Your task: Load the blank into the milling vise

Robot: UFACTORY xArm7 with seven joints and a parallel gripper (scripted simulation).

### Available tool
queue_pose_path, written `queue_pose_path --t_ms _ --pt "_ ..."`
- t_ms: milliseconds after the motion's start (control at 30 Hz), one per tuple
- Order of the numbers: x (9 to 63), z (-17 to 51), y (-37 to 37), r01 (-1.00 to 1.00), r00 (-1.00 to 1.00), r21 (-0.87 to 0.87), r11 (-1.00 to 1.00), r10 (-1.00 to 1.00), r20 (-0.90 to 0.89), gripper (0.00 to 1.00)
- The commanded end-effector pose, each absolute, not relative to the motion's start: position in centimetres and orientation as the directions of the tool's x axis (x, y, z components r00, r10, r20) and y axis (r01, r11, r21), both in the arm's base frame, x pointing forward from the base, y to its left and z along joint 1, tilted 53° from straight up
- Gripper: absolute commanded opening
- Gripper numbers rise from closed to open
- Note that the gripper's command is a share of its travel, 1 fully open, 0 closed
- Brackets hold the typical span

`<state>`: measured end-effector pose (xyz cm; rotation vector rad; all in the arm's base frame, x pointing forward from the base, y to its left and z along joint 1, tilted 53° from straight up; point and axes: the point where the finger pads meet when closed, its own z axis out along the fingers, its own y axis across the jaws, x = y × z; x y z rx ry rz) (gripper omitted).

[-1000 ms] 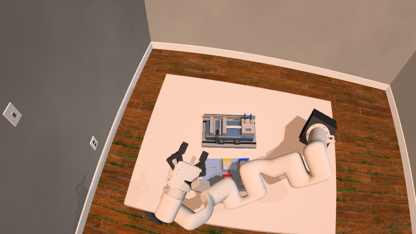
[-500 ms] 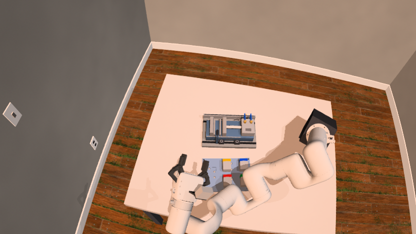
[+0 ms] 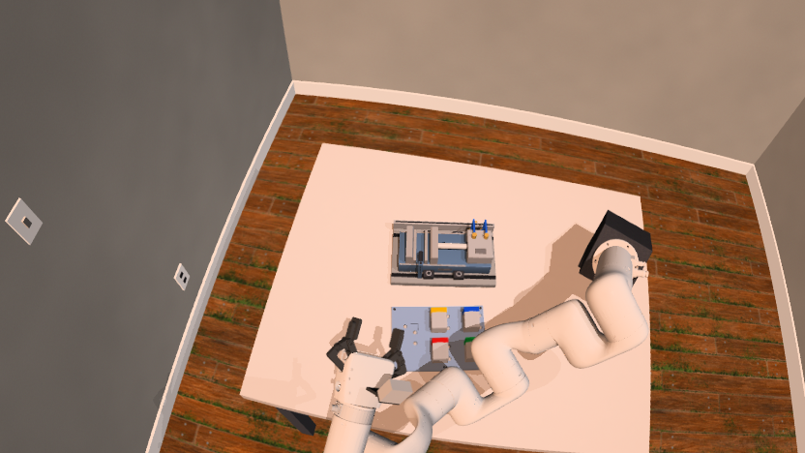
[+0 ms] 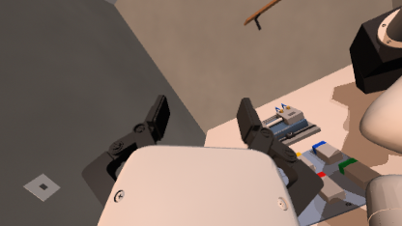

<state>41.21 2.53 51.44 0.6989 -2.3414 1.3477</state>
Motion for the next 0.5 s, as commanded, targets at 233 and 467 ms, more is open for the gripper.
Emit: queue_pose_path --t_ms 233,467 --pt "40.6 50.1 2.6 -0.524 -0.844 -0.683 0.508 -0.207 0.494 1.00" --pt "39.7 48.1 2.5 -0.446 -0.876 -0.651 0.615 -0.150 0.458 1.00"
